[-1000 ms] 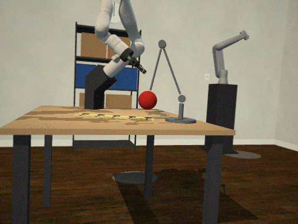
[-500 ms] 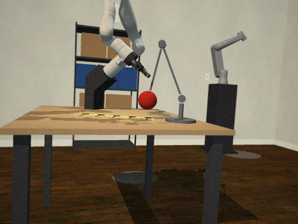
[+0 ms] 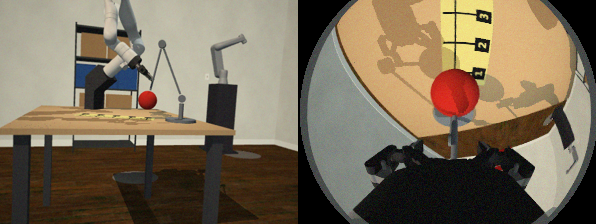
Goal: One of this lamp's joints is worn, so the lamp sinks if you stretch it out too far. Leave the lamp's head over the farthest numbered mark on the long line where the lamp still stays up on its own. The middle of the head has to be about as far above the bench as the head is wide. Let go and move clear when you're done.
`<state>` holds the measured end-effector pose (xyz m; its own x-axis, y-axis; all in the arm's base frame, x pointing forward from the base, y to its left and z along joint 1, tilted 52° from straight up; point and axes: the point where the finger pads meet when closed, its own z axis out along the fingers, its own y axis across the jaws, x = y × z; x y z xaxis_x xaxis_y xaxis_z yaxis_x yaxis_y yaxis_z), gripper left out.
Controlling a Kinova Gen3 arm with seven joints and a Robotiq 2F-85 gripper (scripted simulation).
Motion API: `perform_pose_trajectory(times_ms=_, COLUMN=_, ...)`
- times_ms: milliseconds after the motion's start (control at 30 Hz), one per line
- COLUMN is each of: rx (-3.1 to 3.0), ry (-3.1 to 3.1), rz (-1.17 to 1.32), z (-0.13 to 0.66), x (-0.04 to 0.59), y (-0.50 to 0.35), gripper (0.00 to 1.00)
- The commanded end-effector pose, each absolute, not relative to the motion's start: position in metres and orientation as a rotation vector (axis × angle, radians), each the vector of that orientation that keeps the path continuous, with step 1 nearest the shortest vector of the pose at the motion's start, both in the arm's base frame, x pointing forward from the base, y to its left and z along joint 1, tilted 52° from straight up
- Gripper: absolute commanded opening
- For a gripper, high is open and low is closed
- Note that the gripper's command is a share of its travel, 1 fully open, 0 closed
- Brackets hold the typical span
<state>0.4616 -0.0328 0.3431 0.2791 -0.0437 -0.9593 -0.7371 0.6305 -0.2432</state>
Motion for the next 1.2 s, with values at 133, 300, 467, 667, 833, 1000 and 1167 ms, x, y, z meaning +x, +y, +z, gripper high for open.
perform_pose_trajectory(times_ms=133, rx=-0.792, ry=1.213, rz=0.544, z=0.3437, x=0.4614, y=-0.0278, gripper=1.0)
perform_pose_trajectory(times_ms=300, rx=-0.794, ry=1.211, rz=0.548, z=0.3439, x=0.4613, y=-0.0249, gripper=1.0)
perform_pose_trajectory(times_ms=467, rx=-0.795, ry=1.211, rz=0.549, z=0.3439, x=0.4612, y=-0.0244, gripper=0.0)
perform_pose_trajectory(times_ms=667, rx=-0.794, ry=1.211, rz=0.548, z=0.344, x=0.4612, y=-0.0247, gripper=0.0)
perform_pose_trajectory(times_ms=833, rx=-0.794, ry=1.211, rz=0.548, z=0.344, x=0.4612, y=-0.0251, gripper=0.0)
perform_pose_trajectory(times_ms=1000, rx=-0.794, ry=1.211, rz=0.547, z=0.344, x=0.4612, y=-0.0252, gripper=0.0)
perform_pose_trajectory(times_ms=1167, rx=-0.794, ry=1.211, rz=0.547, z=0.344, x=0.4612, y=-0.0252, gripper=0.0)
